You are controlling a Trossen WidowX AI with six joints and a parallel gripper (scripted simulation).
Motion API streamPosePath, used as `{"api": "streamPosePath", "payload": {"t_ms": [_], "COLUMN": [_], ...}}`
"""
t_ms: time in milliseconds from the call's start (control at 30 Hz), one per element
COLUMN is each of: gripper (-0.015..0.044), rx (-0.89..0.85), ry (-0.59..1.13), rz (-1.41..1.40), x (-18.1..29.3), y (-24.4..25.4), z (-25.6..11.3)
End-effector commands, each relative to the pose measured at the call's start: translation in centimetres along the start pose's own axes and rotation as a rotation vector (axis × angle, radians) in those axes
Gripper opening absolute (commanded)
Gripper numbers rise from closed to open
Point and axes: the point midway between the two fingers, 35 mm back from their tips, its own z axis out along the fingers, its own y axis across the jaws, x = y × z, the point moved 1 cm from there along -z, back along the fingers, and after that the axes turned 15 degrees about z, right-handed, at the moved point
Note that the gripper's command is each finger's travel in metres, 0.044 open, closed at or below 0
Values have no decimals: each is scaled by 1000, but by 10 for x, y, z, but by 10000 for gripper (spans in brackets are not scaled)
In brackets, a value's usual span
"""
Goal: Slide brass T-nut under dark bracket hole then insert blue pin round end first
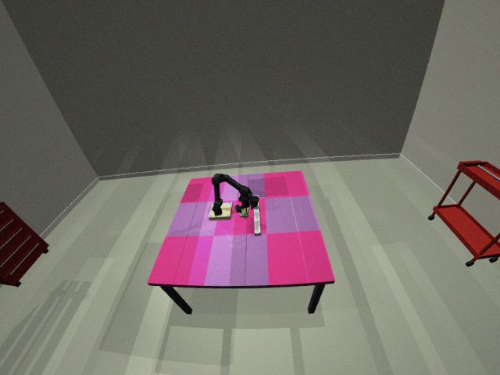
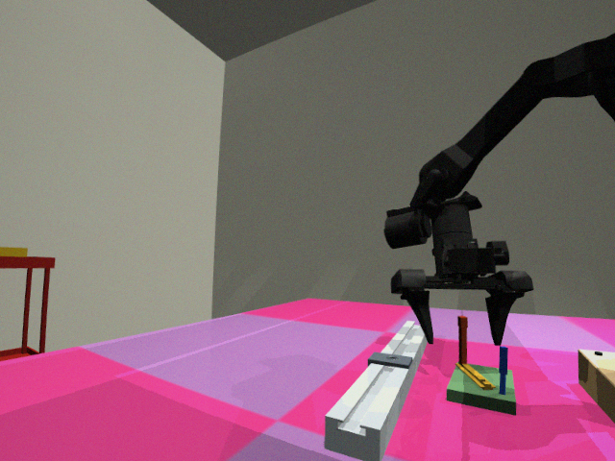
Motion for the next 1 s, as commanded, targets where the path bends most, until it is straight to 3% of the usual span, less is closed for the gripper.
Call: {"api": "streamPosePath", "payload": {"t_ms": [0,700,967], "gripper": [387,-144,-150], "rx": [-6,-6,-6], "ry": [-2,-2,-2], "rz": [7,7,7], "x": [0,0,-1], "y": [1,1,0], "z": [3,3,-2]}}
